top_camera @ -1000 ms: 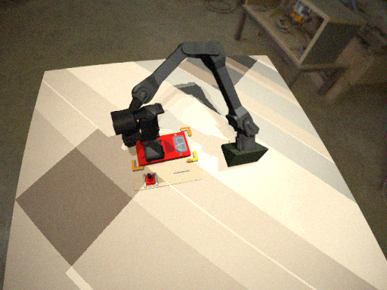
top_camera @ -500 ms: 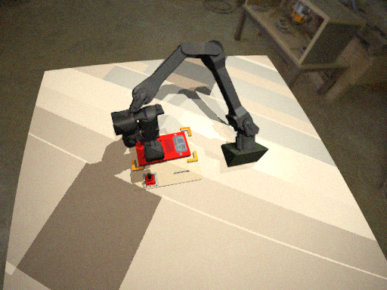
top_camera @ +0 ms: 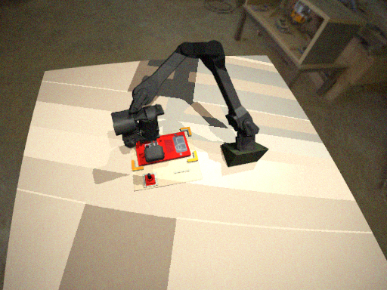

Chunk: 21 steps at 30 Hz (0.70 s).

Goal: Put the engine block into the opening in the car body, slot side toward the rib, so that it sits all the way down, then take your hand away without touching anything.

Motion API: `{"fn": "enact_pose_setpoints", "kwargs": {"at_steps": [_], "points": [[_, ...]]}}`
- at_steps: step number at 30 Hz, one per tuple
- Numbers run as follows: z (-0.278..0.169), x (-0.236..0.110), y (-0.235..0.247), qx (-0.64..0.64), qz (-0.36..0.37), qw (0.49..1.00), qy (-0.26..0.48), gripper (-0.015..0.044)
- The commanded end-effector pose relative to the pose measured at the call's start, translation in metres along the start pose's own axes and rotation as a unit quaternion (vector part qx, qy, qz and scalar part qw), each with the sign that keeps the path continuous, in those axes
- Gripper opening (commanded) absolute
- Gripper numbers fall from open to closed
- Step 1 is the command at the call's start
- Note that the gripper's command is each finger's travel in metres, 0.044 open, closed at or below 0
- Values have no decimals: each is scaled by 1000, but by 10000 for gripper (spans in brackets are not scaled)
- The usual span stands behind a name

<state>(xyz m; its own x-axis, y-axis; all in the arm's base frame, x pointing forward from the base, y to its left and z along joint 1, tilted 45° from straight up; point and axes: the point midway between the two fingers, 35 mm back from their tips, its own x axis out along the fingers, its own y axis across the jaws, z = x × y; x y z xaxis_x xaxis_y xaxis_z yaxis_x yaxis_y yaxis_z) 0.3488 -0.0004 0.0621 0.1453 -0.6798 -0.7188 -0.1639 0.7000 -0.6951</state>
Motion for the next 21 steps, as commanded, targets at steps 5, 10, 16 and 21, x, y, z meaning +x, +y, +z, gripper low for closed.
{"fn": "enact_pose_setpoints", "kwargs": {"at_steps": [5, 10, 16, 21], "points": [[0, 0, 0, 0, 0, 1000, 0, 440], [0, 0, 0, 0, 0, 1000, 0, 440], [1, -15, 1, -3, -3, 1000, -1, 440], [1, -15, 1, -3, -3, 1000, -1, 414]]}}
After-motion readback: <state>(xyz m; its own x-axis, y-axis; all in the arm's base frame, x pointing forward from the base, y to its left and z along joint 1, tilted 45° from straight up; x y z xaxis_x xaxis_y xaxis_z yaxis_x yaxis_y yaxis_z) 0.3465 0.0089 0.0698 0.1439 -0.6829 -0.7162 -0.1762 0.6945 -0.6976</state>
